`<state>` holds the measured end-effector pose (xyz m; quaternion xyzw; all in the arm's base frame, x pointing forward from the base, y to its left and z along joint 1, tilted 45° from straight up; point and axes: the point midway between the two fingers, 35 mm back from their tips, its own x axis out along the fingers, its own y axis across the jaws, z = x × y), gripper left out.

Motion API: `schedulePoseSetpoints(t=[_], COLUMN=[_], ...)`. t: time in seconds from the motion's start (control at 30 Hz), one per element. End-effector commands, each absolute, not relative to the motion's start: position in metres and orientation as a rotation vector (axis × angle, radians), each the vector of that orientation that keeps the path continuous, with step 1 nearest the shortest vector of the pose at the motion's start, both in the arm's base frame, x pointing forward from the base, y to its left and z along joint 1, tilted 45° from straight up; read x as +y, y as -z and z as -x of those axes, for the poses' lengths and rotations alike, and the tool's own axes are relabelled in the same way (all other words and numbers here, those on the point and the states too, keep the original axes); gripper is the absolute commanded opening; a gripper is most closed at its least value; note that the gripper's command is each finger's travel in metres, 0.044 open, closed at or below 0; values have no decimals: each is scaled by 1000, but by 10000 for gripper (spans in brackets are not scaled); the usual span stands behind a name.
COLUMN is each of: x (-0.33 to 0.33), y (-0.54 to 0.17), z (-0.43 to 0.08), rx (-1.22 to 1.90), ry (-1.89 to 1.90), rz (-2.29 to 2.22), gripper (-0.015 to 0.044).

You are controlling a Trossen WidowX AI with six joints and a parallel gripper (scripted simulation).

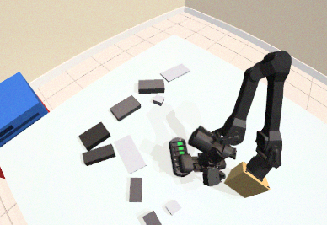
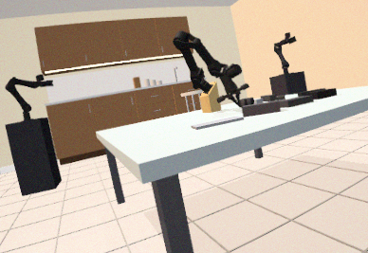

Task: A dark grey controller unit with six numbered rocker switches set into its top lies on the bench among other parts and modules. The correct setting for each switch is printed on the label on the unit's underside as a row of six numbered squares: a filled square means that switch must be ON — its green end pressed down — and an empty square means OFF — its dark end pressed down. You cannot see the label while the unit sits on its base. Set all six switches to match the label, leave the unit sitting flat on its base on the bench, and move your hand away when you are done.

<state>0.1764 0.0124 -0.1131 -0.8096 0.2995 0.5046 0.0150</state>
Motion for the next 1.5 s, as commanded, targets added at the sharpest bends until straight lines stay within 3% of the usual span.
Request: schedulePoseSetpoints(t=[0.0,1.47], x=[14,24], y=[114,122], z=[-179,-187], rx=[936,935], ry=[-1565,-1564], rz=[2521,2521], gripper=[0,0])
